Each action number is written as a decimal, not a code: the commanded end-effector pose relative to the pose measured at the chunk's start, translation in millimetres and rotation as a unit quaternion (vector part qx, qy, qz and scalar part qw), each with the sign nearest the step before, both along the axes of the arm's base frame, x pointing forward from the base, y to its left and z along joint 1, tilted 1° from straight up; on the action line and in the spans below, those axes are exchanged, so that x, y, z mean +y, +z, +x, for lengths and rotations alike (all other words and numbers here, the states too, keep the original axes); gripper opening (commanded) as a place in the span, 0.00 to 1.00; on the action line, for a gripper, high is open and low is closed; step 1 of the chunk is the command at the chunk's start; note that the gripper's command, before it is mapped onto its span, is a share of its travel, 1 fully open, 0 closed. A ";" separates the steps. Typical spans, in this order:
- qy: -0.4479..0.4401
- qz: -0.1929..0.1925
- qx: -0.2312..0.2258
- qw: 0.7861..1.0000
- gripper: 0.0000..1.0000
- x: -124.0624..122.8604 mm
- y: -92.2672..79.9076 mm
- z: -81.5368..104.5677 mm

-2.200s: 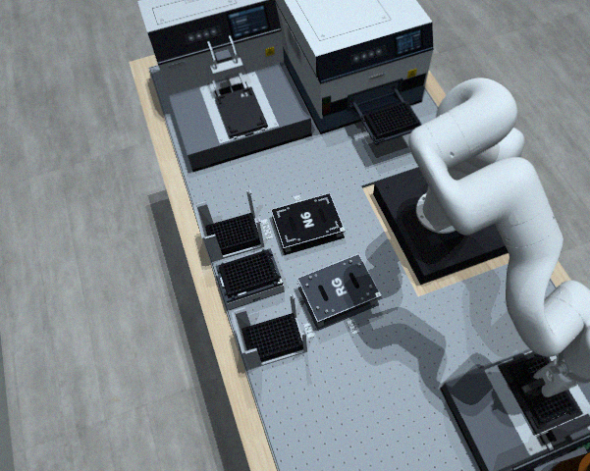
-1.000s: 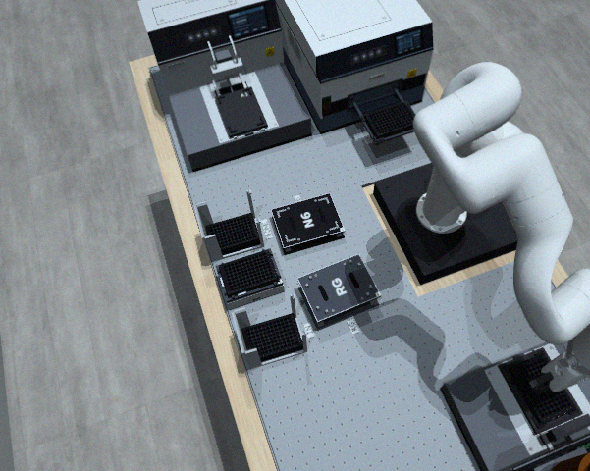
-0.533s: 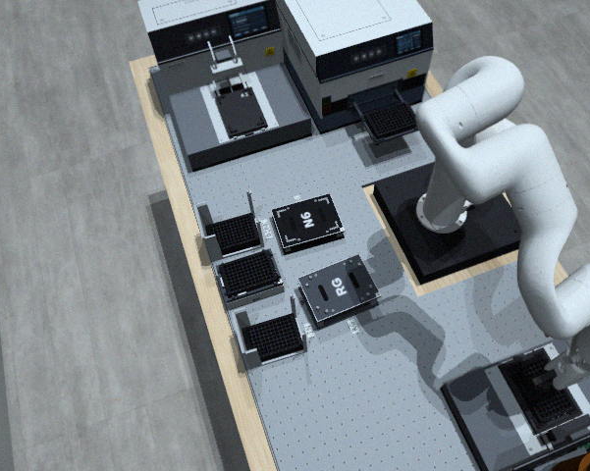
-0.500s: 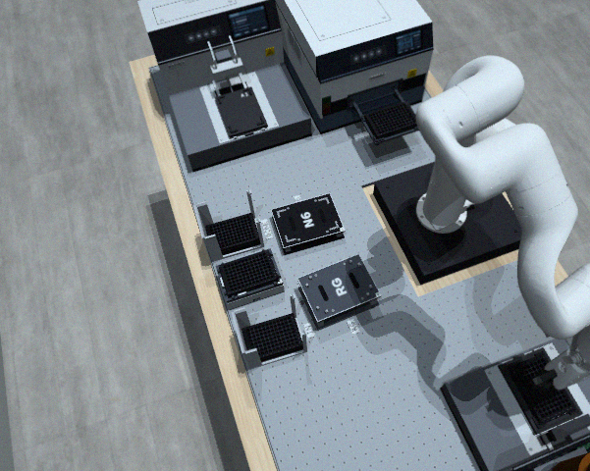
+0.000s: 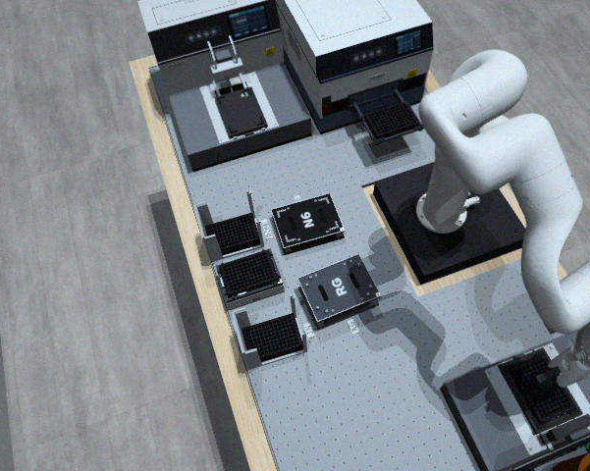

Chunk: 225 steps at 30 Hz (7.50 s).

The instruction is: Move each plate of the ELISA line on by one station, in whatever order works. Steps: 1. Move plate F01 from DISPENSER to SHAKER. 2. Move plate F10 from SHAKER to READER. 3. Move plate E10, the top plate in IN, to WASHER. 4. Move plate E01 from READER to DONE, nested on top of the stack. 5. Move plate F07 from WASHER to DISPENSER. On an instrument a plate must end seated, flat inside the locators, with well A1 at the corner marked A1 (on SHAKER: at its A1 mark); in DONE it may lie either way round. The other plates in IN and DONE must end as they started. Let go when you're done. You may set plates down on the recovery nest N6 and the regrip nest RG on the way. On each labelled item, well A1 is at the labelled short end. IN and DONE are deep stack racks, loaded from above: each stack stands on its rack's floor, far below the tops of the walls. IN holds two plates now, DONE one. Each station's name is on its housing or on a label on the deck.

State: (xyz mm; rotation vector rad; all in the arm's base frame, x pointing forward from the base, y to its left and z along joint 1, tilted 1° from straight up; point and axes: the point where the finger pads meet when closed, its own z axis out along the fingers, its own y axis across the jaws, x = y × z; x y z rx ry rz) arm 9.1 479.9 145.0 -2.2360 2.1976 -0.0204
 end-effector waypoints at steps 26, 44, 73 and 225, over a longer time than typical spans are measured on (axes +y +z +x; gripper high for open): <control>0.000 0.002 0.000 1.000 1.00 1.4 32.6 -0.5; 0.063 0.001 0.000 0.998 1.00 -28.5 32.7 0.5; 0.126 0.000 0.000 0.992 1.00 -108.9 33.1 3.0; 0.589 -0.008 0.000 0.808 1.00 -275.5 39.0 355.3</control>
